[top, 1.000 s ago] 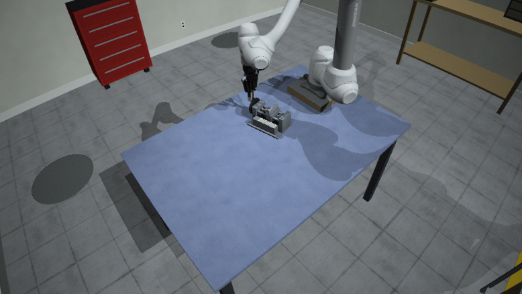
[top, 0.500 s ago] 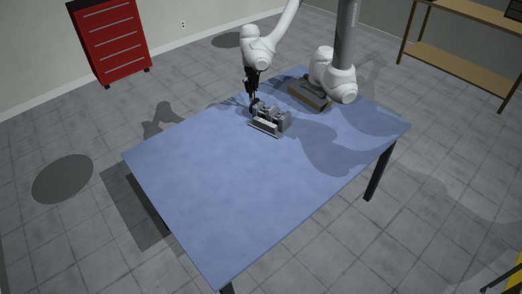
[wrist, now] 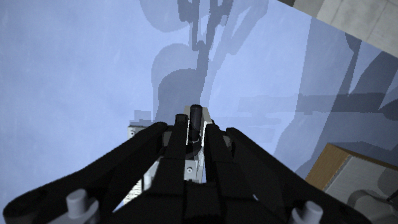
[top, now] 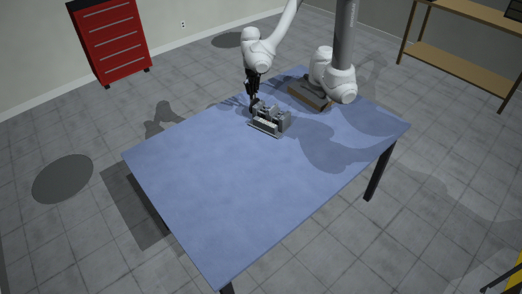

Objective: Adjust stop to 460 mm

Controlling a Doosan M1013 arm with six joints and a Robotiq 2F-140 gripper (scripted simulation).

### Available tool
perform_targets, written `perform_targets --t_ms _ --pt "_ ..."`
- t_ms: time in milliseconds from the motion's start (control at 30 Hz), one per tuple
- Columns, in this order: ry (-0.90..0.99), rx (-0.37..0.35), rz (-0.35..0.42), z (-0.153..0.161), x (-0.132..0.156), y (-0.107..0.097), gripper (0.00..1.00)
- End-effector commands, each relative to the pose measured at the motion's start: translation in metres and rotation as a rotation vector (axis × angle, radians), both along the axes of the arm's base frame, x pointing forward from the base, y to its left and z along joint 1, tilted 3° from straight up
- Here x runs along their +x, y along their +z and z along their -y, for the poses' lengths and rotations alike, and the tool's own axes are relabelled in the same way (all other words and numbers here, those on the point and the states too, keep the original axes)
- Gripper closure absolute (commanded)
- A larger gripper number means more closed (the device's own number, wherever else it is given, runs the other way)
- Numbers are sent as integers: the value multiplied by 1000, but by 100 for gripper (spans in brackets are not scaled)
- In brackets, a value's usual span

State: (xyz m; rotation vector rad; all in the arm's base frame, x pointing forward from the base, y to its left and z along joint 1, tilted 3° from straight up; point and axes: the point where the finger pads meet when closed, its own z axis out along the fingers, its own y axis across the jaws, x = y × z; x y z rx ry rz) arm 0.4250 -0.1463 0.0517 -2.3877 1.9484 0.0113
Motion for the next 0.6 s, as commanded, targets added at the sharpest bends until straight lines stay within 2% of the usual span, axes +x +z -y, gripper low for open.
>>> perform_targets --t_ms 0,567 --pt "0 0 1 0 0 -4 96" --pt "0 0 1 -2 4 -18 96"
